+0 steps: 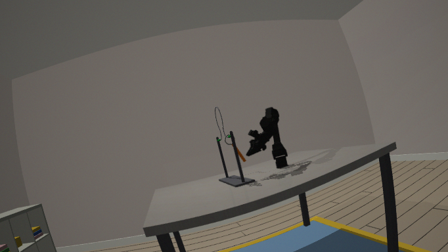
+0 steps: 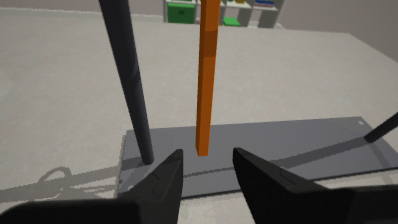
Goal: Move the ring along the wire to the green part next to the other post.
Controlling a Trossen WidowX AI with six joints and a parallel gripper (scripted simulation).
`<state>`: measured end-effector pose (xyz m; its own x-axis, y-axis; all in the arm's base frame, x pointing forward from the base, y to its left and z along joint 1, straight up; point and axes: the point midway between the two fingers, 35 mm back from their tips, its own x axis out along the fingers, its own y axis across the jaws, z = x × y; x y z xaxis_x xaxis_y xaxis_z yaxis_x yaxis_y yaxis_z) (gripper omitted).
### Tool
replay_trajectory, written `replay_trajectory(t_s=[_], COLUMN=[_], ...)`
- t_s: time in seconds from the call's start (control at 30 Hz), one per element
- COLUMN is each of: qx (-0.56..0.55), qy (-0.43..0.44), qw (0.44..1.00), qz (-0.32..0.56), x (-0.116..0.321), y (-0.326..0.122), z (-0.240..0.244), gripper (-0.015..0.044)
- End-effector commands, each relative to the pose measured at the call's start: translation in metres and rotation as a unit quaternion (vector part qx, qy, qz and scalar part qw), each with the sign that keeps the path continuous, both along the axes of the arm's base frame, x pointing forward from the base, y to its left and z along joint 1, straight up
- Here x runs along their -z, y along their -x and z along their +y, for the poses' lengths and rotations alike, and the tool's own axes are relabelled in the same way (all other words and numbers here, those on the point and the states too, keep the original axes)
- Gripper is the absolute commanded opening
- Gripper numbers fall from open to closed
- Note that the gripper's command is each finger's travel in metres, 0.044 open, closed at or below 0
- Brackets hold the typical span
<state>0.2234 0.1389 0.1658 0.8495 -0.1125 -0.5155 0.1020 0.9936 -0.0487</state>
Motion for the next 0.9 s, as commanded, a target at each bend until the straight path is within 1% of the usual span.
replay_trajectory(t_s=[0.0, 0.2, 0.27, 0.4, 0.53, 0.57, 0.87], qx=[0.002, 0.002, 0.0, 0.0, -0.001, -0.001, -0.001], qy=[-0.001, -0.001, 0.0, 0.0, 0.001, 0.001, 0.001], qw=[1.0, 1.0, 1.0, 1.0, 1.0, 1.0, 1.0], qz=[-0.002, -0.002, 0.002, -0.001, -0.003, -0.003, -0.003], x=[-0.001, -0.001, -0.003, -0.022, -0.026, -0.026, -0.026], y=[0.0, 0.0, 0.005, 0.035, 0.04, 0.04, 0.04], z=[0.0, 0.0, 0.001, 0.004, 0.004, 0.004, 0.004], gripper=[0.016, 0.016, 0.0212, 0.0317, 0.0423, 0.044, 0.044])
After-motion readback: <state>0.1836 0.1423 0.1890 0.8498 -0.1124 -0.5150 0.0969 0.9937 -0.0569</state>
